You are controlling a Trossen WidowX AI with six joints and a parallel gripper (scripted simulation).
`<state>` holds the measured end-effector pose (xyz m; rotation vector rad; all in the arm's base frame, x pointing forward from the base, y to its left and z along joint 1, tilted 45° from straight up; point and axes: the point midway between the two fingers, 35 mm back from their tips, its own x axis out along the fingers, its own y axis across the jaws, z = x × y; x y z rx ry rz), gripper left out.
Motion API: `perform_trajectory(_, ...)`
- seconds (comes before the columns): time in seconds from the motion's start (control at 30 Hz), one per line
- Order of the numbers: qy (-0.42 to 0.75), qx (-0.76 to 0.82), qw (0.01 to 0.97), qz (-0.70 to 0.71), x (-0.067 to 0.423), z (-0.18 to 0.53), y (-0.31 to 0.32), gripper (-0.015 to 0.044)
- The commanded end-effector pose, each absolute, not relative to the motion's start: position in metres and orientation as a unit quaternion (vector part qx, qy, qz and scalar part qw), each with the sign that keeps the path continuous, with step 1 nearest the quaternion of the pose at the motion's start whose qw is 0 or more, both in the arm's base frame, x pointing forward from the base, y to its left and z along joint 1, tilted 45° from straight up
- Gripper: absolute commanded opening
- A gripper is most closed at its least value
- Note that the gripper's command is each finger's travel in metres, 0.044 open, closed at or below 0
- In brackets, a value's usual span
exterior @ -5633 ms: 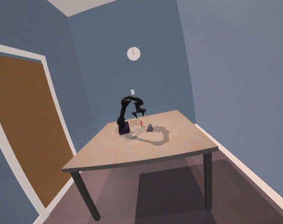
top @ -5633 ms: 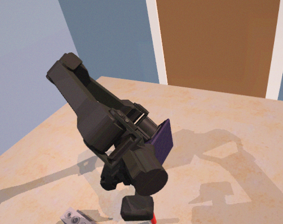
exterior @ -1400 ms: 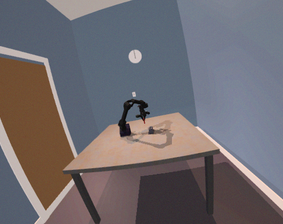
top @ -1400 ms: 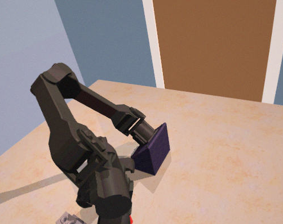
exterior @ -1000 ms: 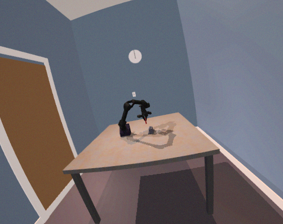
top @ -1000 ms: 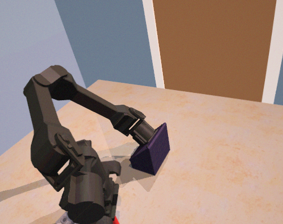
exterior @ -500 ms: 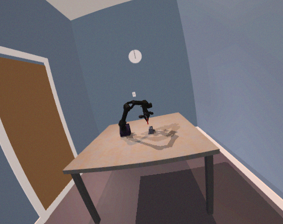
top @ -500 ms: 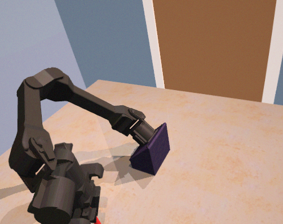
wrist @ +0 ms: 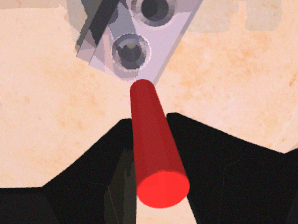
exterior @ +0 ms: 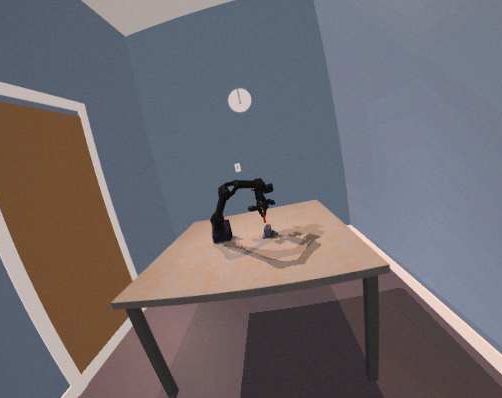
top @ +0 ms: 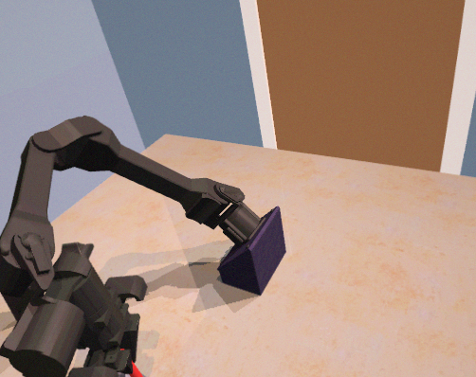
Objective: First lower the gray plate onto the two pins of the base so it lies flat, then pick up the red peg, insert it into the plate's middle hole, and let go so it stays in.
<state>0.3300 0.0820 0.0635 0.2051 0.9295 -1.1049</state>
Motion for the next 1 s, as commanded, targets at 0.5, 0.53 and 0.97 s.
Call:
perform_trajectory(0.5, 0.417, 0.090, 0.747, -0.509, 0.345, 0.094, 0.051, 0.0000)
perform_trajectory(0.53, 0.417, 0.090, 0.747, -0.509, 0.345, 0.094, 0.051, 0.0000)
perform_trajectory(0.97, 0.418, 0.090, 0.747, -0.509, 0.343, 0.093, 0.051, 0.0000)
